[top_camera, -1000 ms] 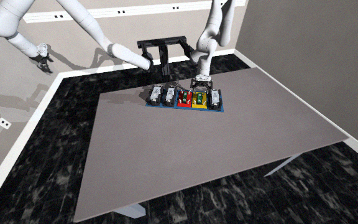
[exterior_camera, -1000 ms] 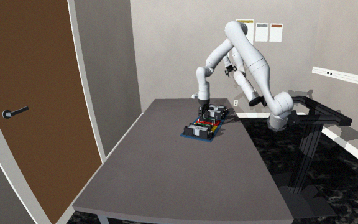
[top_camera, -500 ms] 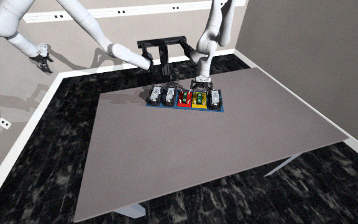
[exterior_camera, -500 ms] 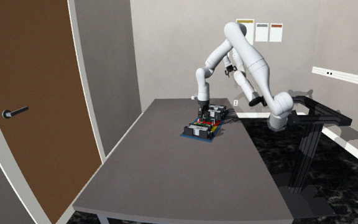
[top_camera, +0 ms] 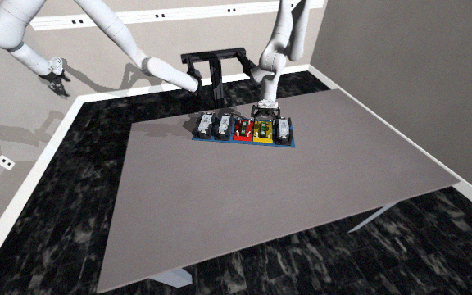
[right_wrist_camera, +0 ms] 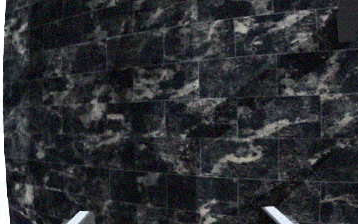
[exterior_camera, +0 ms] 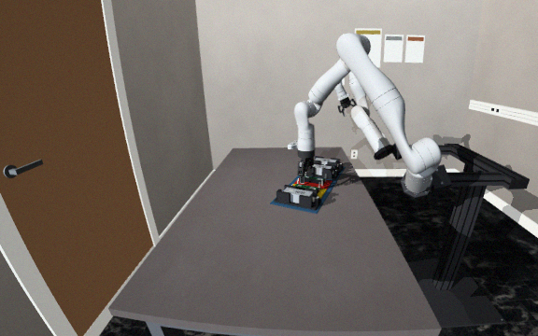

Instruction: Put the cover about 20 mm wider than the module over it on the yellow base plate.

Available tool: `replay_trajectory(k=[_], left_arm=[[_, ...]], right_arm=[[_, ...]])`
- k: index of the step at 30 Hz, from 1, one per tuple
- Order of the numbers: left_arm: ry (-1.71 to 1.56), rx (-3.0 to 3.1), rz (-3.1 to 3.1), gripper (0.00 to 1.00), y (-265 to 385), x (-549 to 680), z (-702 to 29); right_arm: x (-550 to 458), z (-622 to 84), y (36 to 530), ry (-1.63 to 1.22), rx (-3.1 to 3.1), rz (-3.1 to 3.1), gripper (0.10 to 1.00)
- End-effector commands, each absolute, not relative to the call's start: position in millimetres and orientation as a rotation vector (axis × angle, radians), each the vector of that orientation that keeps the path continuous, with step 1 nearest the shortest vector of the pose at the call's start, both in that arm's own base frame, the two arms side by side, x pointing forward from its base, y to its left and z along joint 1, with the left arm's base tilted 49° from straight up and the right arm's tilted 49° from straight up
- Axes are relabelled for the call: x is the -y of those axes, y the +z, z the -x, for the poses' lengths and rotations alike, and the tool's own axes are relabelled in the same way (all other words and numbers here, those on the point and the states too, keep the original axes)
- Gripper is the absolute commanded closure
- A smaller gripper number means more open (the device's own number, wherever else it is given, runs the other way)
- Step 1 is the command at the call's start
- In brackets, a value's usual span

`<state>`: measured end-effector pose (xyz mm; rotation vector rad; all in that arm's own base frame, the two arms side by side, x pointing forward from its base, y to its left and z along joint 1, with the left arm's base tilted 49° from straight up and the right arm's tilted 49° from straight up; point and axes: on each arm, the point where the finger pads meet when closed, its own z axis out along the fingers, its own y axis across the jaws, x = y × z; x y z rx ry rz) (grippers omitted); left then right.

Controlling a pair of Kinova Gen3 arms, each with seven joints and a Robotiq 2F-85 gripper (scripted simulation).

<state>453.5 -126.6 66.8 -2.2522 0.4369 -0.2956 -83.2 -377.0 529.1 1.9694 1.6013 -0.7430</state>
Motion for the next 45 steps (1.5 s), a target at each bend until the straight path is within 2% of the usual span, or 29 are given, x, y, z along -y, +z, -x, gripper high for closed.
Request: replay_trajectory(k=[1, 45], left_arm=[[-0.294, -0.434, 2.256, 0.002, 64.5, 126.2, -452.0], [-0.295, -0.435, 2.256, 0.002, 58.3, 119.6, -455.6]], right_arm=[[376.8, 83.5, 529.6, -0.743, -1.600, -1.969, 0.100], [376.8, 83.5, 529.6, -0.743, -1.600, -1.969, 0.100]])
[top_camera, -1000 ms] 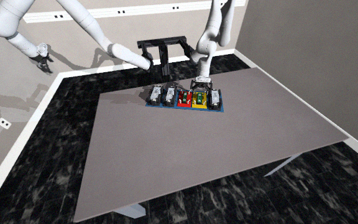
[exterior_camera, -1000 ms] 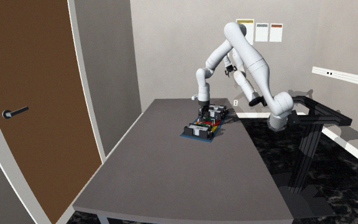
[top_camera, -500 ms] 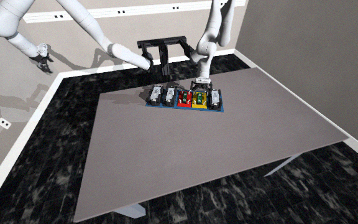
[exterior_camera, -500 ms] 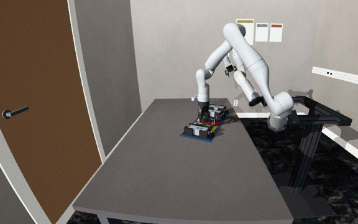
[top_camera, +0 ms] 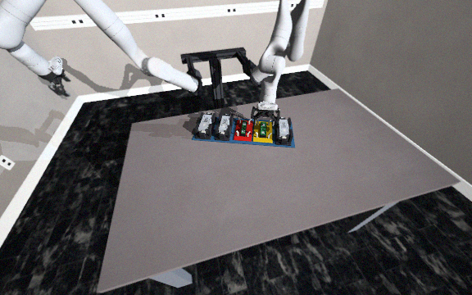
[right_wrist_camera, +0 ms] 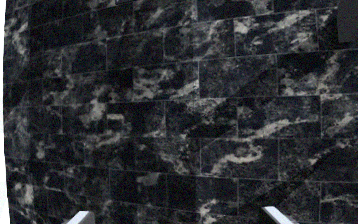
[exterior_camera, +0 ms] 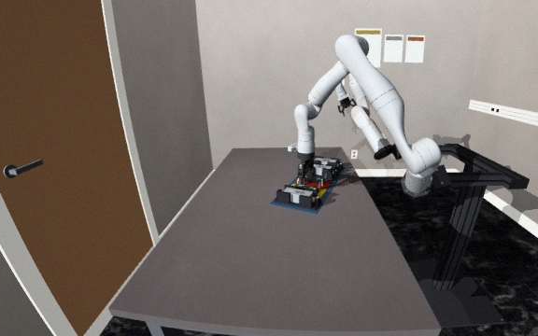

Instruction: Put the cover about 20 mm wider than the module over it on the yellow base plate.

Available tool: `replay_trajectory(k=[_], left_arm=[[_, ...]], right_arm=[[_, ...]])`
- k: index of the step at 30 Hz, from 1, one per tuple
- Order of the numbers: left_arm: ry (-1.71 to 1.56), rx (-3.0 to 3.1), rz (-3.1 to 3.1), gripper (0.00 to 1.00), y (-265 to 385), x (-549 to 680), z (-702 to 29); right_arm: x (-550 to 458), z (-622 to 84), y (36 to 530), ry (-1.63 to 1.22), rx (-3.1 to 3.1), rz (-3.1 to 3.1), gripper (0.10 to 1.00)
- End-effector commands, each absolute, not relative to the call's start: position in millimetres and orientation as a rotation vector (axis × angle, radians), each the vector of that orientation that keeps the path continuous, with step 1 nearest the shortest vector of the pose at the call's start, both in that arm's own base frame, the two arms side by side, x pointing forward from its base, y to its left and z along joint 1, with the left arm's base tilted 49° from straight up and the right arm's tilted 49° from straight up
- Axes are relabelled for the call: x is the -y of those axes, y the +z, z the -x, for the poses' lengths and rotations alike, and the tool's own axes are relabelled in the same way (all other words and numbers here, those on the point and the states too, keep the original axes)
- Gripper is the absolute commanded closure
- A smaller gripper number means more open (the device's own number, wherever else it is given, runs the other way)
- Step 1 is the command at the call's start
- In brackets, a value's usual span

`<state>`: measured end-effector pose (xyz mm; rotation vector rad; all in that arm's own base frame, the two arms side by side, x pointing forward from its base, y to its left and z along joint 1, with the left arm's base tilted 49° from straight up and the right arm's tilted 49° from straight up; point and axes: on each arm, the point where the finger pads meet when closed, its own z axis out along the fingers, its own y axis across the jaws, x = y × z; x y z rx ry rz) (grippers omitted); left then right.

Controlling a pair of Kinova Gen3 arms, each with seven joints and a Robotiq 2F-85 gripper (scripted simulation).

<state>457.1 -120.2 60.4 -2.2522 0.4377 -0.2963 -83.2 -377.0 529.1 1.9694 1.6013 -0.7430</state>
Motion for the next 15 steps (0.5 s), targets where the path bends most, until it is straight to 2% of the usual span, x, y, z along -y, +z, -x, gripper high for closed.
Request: replay_trajectory(k=[1, 15], left_arm=[[-0.294, -0.434, 2.256, 0.002, 58.0, 119.4, -455.5], [-0.295, -0.436, 2.255, 0.002, 57.0, 118.8, -454.8]], right_arm=[[376.8, 83.5, 529.6, -0.743, -1.600, -1.969, 0.100], [376.8, 83.5, 529.6, -0.743, -1.600, -1.969, 0.100]])
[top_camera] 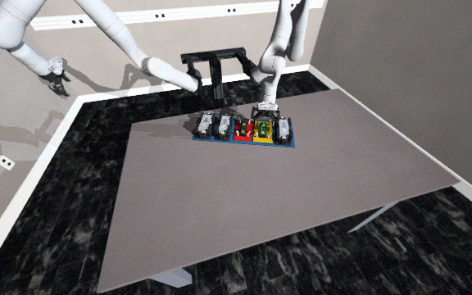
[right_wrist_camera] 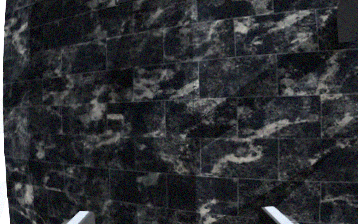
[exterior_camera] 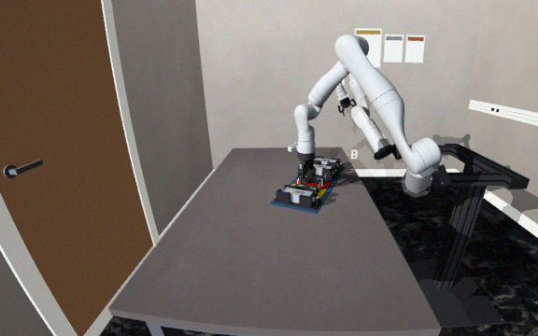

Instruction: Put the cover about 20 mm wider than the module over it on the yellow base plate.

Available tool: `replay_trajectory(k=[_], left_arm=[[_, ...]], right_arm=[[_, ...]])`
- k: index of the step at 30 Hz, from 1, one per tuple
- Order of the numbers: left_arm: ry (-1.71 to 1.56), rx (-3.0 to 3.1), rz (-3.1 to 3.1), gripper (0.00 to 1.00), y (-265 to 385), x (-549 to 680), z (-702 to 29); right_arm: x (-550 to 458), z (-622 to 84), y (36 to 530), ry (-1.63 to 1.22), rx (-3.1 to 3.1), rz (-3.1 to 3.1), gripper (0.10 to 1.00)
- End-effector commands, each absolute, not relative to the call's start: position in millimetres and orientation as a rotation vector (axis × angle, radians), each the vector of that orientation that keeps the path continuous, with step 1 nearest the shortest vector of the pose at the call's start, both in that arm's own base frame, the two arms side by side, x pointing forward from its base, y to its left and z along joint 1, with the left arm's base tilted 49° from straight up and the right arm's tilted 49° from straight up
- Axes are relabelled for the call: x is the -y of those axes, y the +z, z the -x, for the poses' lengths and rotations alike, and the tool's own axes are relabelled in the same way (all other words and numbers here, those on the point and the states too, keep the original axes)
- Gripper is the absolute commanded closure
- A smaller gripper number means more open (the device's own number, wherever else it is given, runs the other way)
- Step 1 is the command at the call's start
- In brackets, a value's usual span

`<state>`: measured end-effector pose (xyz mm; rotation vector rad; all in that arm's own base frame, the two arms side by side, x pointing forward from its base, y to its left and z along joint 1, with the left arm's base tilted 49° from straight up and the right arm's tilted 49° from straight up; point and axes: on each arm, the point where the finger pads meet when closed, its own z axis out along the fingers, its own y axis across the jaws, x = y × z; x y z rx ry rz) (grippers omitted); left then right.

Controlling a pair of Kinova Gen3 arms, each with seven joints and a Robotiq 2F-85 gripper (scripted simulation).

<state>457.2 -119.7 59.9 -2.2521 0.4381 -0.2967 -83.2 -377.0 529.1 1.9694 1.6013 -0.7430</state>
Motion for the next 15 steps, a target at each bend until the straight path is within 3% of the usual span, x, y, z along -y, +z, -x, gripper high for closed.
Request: replay_trajectory(k=[1, 15], left_arm=[[-0.295, -0.435, 2.256, 0.002, 56.5, 118.5, -454.4], [-0.295, -0.438, 2.254, 0.002, 54.9, 115.7, -457.4]], right_arm=[[376.8, 83.5, 529.6, -0.743, -1.600, -1.969, 0.100], [376.8, 83.5, 529.6, -0.743, -1.600, -1.969, 0.100]])
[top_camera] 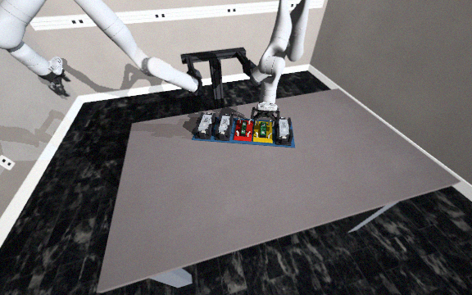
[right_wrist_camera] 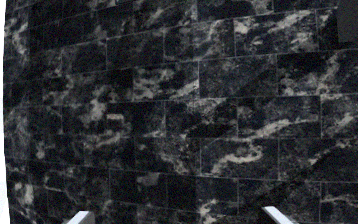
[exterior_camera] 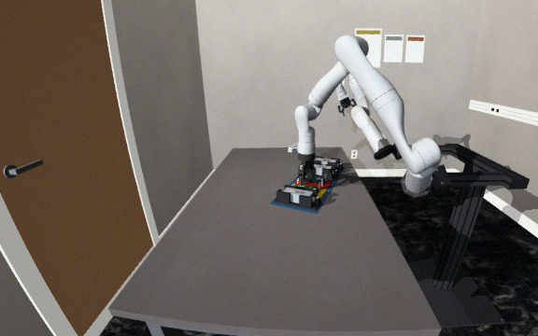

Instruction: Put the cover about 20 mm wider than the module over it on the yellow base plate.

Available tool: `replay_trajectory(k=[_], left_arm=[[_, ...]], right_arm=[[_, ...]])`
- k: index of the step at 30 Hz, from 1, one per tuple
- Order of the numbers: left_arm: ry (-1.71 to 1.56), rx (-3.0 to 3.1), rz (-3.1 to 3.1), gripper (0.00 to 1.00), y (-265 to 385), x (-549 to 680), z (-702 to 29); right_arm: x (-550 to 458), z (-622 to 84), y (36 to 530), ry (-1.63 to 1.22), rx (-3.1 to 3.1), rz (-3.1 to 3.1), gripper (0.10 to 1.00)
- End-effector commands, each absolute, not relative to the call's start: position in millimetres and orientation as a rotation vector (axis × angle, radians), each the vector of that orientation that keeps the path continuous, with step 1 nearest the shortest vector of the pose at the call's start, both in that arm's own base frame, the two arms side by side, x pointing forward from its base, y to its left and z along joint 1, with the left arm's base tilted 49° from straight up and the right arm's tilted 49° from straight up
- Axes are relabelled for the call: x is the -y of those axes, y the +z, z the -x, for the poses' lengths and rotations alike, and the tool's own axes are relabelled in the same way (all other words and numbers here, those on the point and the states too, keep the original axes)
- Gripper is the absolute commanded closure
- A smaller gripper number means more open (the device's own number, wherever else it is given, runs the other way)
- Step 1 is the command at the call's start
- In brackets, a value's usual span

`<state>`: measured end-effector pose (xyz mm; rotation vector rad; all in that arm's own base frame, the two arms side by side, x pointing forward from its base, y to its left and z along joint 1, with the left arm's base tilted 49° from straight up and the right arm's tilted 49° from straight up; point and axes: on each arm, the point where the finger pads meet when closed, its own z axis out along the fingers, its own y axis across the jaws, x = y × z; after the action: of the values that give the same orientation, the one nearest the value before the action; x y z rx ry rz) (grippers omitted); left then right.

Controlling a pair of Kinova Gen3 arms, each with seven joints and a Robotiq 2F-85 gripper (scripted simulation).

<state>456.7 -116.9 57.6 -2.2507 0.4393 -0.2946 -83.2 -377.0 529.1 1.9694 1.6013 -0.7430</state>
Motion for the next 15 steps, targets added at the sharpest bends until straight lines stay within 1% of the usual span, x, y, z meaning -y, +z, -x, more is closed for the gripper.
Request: replay_trajectory(k=[1, 15], left_arm=[[-0.295, -0.437, 2.254, 0.002, 54.2, 115.1, -457.7], [-0.296, -0.437, 2.254, 0.002, 53.3, 113.6, -459.7]], right_arm=[[376.8, 83.5, 529.6, -0.743, -1.600, -1.969, 0.100], [376.8, 83.5, 529.6, -0.743, -1.600, -1.969, 0.100]])
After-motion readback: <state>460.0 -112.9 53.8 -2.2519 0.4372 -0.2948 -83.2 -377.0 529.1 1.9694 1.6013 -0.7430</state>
